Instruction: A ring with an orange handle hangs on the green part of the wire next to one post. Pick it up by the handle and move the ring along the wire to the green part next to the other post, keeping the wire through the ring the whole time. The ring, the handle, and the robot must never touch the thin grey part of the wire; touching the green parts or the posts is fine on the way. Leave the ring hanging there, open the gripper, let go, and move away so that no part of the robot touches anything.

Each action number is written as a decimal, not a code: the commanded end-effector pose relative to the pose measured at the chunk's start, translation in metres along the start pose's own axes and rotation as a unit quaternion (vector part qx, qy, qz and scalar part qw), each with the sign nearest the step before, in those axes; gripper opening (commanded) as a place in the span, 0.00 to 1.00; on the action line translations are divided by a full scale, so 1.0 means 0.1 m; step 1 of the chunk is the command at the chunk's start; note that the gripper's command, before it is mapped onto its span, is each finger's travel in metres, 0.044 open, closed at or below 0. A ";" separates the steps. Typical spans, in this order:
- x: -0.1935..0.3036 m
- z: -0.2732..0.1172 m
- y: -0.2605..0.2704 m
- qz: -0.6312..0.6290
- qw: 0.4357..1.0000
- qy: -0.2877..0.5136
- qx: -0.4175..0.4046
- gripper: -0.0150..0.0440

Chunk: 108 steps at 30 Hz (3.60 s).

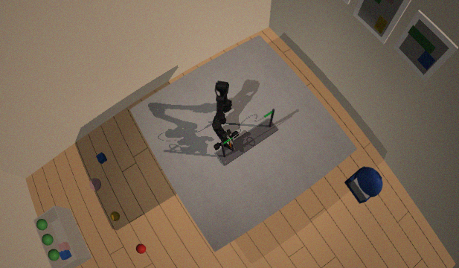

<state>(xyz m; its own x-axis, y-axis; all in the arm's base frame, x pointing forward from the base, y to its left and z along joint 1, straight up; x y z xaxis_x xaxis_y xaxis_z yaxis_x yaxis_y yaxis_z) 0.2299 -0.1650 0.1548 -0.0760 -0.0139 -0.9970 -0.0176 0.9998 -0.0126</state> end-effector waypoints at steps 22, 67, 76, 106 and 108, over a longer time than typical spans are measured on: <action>-0.01 0.01 0.21 0.001 1.000 -0.003 -0.005 0.00; -0.21 0.00 1.21 0.248 0.968 -0.006 -0.033 0.00; -0.40 -0.12 1.35 0.314 0.947 0.034 -0.054 0.00; -1.22 -0.58 1.45 0.543 0.795 0.188 -0.194 0.00; -1.27 -0.59 1.45 0.557 0.782 0.192 -0.203 0.00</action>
<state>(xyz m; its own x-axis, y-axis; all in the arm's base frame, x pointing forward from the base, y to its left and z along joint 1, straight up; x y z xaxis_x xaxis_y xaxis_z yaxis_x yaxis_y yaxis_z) 0.1796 -0.0190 0.2749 -0.5425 0.7818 -0.3074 -0.0306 0.3473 0.9373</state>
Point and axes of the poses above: the point midway between the two fingers, 35 mm back from their tips, its own z axis out along the fingers, its own y axis across the jaws, x = y × z, the point moved 9 cm from there along -z, back along the fingers
